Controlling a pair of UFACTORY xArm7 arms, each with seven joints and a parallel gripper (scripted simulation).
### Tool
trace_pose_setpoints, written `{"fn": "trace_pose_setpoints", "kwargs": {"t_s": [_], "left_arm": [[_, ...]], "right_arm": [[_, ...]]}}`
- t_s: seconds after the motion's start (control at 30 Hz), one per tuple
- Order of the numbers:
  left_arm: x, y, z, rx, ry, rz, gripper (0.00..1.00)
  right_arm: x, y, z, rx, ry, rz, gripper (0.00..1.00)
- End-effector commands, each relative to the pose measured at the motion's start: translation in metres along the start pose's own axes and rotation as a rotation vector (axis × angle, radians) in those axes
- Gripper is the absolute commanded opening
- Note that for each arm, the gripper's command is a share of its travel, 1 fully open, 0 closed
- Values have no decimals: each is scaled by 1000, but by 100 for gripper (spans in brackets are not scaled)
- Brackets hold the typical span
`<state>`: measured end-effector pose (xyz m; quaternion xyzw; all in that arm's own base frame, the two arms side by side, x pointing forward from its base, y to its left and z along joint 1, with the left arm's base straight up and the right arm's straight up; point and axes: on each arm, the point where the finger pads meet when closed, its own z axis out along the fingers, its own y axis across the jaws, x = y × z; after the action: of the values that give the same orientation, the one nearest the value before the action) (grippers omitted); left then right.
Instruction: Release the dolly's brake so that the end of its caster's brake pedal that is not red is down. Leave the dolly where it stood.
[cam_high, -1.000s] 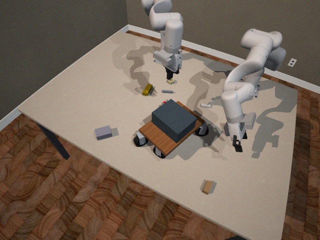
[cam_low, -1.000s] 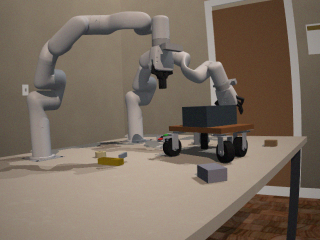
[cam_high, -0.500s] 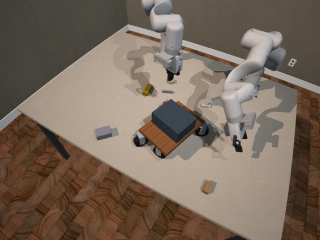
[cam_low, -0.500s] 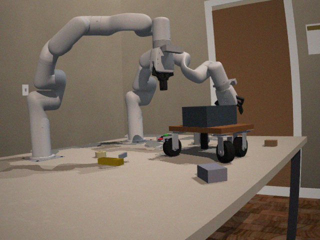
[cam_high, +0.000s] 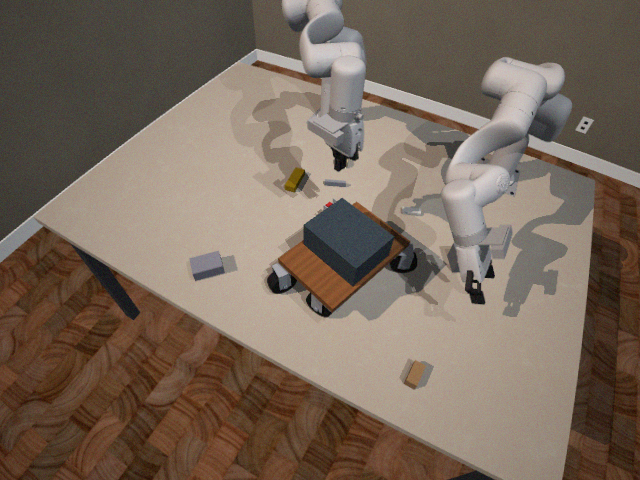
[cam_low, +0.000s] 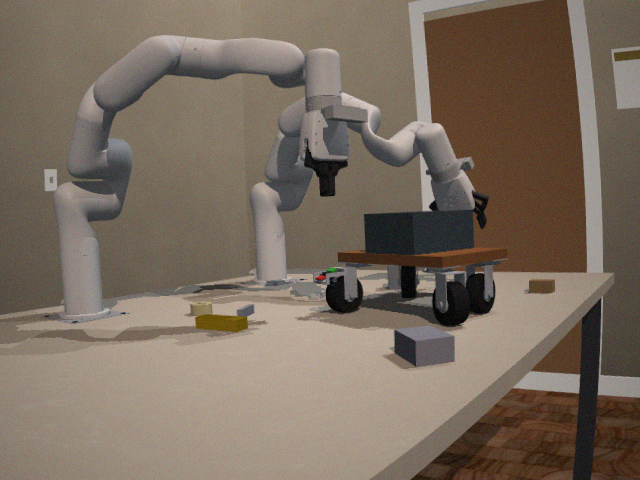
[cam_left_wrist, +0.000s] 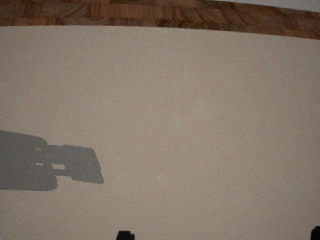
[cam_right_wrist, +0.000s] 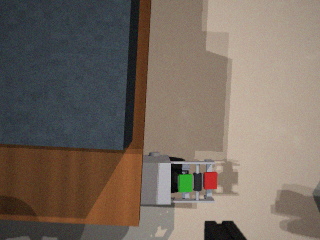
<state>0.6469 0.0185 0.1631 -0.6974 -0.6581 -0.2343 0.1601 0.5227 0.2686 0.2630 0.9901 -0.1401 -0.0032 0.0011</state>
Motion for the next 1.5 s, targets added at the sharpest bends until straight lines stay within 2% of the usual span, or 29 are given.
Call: {"fn": "trace_pose_setpoints", "kwargs": {"t_s": [0.0, 1.07, 1.47], "left_arm": [[1, 1, -2, -5, 0, -3, 100], [1, 1, -2, -5, 0, -3, 100], [1, 1, -2, -5, 0, -3, 100]], "right_arm": [[0, -1, -2, 3, 4, 0, 0], [0, -1, 1, 3, 5, 0, 0], [1, -1, 29, 3, 6, 0, 0]]}}
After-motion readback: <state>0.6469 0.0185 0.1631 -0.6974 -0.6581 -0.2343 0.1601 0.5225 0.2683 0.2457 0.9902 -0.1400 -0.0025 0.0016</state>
